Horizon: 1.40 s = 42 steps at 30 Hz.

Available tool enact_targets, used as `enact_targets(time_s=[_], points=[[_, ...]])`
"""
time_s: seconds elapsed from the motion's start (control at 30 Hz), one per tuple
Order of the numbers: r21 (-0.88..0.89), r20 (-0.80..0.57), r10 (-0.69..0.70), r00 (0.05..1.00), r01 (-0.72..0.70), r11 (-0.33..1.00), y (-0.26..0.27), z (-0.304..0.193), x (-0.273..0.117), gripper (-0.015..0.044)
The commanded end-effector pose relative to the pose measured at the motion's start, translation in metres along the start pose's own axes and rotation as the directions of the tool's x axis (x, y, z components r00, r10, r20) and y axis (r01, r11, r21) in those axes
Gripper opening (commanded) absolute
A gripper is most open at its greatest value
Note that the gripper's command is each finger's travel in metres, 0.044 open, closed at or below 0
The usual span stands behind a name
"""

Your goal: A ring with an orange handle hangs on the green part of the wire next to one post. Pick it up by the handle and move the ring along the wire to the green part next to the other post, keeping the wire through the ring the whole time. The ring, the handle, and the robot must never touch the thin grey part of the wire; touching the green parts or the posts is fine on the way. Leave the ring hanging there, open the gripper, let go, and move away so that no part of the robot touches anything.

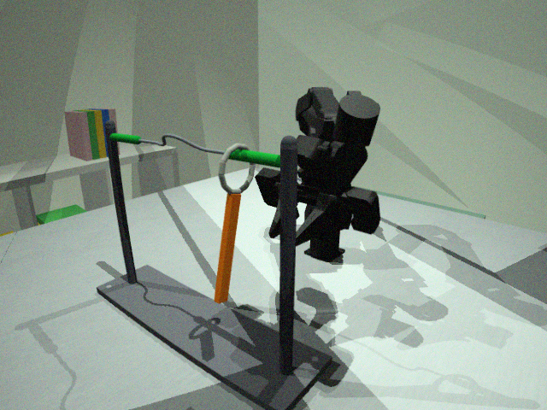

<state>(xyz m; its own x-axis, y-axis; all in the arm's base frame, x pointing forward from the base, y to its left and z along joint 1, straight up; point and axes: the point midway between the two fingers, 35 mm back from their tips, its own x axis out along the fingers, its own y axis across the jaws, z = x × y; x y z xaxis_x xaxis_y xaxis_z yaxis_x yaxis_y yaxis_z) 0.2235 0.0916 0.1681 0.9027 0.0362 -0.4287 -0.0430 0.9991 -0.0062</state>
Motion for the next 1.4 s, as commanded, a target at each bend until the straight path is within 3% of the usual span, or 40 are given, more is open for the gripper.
enact_targets(time_s=[0.0,0.4,0.77,1.37], points=[[0.006,0.003,-0.003,1.000,0.003,1.000,-0.001,0.001,-0.001,0.0160],[0.006,0.003,-0.003,1.000,0.003,1.000,-0.001,0.001,-0.001,0.0160],[-0.005,0.012,0.005,1.000,-0.005,1.000,-0.003,0.002,-0.050,0.0440],[-0.005,0.012,0.005,1.000,-0.005,1.000,-0.003,0.002,-0.050,0.0440]])
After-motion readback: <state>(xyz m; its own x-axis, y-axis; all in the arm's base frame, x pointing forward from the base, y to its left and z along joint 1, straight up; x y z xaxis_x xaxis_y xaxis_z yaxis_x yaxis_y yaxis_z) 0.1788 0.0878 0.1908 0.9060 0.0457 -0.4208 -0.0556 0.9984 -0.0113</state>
